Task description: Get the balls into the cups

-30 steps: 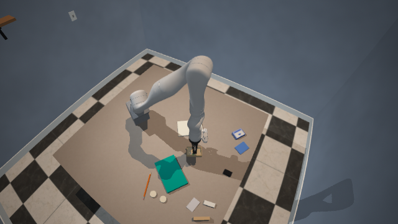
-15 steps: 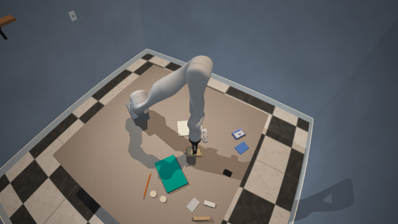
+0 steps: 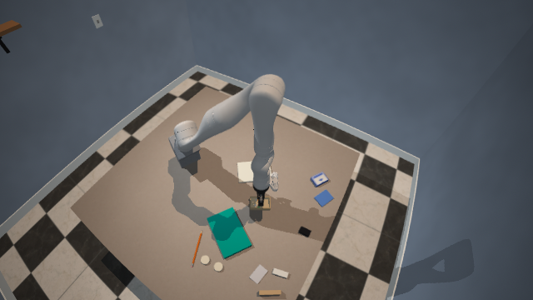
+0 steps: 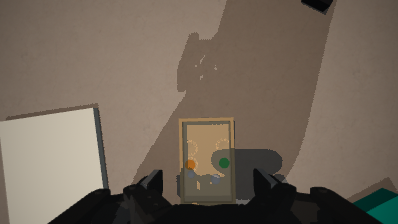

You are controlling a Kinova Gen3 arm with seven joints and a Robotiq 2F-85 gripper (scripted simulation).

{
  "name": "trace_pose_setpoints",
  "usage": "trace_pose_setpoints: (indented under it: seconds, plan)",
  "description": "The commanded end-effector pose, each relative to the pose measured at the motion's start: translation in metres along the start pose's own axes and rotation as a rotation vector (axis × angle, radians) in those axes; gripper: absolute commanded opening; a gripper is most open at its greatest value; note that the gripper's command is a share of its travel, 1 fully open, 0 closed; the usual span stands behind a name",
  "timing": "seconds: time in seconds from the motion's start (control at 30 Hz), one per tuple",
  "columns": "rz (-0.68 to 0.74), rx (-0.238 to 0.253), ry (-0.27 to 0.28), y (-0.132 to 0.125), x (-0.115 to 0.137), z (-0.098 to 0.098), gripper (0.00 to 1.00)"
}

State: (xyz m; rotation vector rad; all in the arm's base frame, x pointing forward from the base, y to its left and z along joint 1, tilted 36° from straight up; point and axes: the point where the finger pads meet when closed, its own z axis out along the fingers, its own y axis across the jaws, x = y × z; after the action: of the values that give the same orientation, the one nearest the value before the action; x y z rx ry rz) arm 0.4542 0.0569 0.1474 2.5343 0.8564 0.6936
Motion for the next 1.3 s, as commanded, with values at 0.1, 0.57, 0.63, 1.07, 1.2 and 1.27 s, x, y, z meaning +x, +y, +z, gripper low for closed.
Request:
trace_pose_setpoints:
  seconds: [0.1, 0.57, 0.63, 1.07, 1.2, 1.27]
  plan:
    - [0.0, 0.0, 0.001, 0.0, 0.0, 0.0, 0.92]
    - [0.0, 0.0, 0.001, 0.0, 0.0, 0.006, 0.92]
    - [0.0, 0.0, 0.001, 0.0, 0.0, 0.009, 0.92]
    - [0.0, 0.0, 0.001, 0.0, 0.0, 0.027, 0.92]
    - [0.0, 0.0, 0.001, 0.0, 0.0, 0.036, 0.92]
    - [0.0, 0.0, 0.001, 0.0, 0.0, 0.04, 0.92]
